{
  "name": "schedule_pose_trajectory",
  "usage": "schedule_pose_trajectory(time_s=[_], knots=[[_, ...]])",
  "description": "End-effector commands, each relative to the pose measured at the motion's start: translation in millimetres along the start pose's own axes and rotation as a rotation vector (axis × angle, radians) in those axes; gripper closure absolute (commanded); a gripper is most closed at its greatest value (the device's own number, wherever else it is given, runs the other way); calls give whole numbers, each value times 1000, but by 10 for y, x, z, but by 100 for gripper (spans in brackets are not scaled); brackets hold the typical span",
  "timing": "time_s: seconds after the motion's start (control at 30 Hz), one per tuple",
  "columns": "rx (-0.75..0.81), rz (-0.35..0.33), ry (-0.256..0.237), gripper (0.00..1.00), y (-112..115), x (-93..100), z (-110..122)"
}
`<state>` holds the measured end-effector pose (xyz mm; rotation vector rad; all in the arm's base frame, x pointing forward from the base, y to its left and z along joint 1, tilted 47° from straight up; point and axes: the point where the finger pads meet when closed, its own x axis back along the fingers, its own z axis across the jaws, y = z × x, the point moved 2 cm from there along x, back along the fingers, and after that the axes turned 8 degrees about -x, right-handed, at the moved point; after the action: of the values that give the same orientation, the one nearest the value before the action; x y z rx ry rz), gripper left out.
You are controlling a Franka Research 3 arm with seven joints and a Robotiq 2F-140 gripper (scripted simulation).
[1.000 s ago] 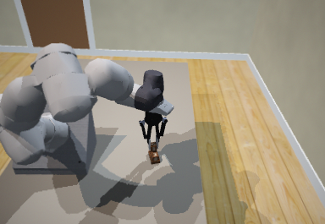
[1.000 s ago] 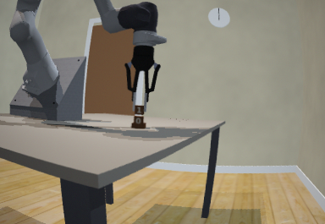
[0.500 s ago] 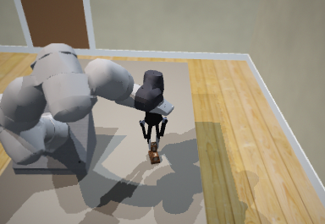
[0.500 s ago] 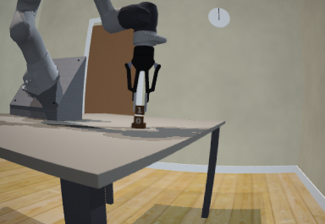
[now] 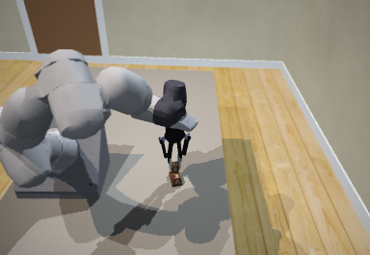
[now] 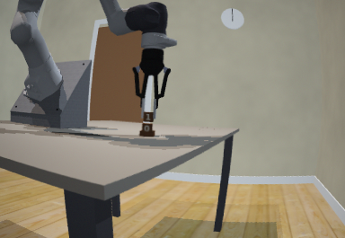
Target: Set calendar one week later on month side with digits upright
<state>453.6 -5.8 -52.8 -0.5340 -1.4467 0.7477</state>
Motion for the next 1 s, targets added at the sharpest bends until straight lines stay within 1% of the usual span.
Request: schedule_pose_trajectory(time_s=[0.0,0.47,0.97], knots=[[-6,0,-2,83,1,-5,-9],[-6,0,-2,83,1,-18,-10],[-6,0,-2,83,1,-107,-10]])
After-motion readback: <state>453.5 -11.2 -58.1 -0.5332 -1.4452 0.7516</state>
